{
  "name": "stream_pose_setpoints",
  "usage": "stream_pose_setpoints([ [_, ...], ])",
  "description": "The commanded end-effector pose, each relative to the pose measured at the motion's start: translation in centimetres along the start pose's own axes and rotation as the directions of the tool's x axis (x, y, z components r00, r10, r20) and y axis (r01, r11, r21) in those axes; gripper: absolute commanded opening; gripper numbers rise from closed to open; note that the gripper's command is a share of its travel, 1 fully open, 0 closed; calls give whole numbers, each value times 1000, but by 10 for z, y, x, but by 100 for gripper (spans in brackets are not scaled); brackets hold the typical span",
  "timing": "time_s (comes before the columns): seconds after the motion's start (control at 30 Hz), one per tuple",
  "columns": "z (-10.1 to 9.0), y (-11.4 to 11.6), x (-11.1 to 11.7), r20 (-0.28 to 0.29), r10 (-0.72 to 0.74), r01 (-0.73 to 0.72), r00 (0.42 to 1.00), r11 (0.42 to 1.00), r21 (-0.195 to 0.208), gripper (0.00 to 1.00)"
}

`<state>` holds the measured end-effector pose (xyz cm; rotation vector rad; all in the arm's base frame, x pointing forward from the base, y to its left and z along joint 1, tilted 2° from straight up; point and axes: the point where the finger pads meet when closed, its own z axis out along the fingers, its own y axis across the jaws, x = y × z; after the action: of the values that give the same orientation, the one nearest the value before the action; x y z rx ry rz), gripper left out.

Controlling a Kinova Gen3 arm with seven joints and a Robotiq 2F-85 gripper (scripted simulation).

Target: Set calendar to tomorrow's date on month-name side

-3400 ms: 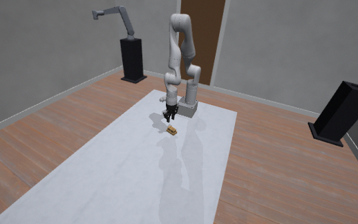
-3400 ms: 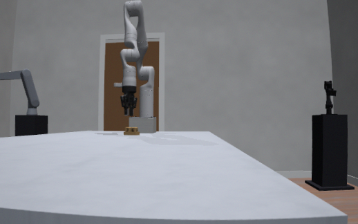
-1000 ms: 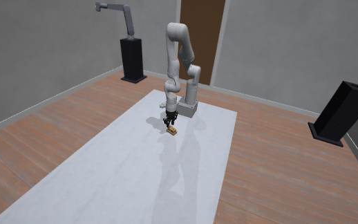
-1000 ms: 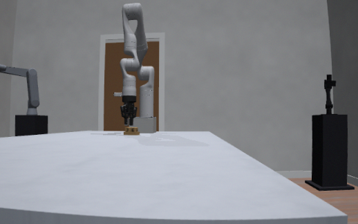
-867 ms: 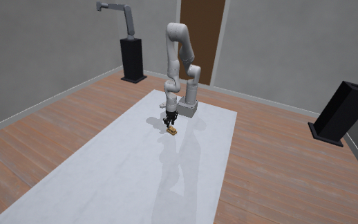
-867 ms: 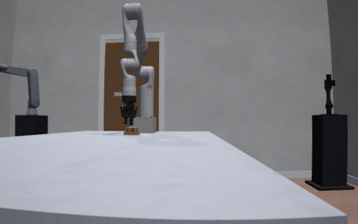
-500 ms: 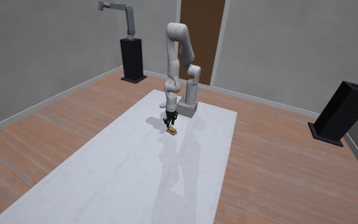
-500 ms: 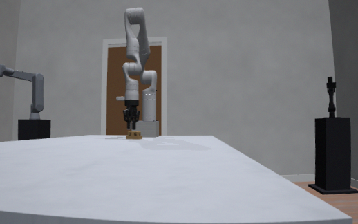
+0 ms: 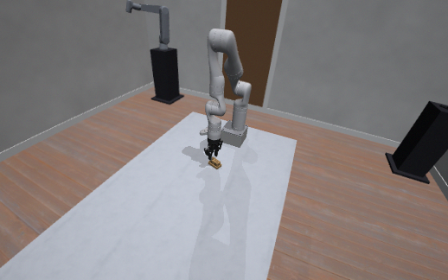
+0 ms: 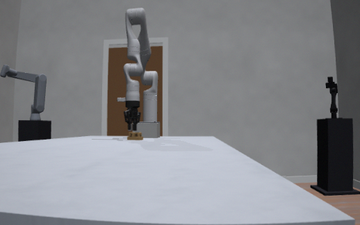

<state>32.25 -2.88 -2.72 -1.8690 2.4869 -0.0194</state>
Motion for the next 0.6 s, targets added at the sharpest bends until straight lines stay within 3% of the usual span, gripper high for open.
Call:
stream_pose_setpoints([
  [0.0, 3, 1, 0, -1, -1, 1, 1000, 1000, -2, 46],
  [0.57, 25, 1, 0, -1, -1, 1, 1000, 1000, -2, 46],
])
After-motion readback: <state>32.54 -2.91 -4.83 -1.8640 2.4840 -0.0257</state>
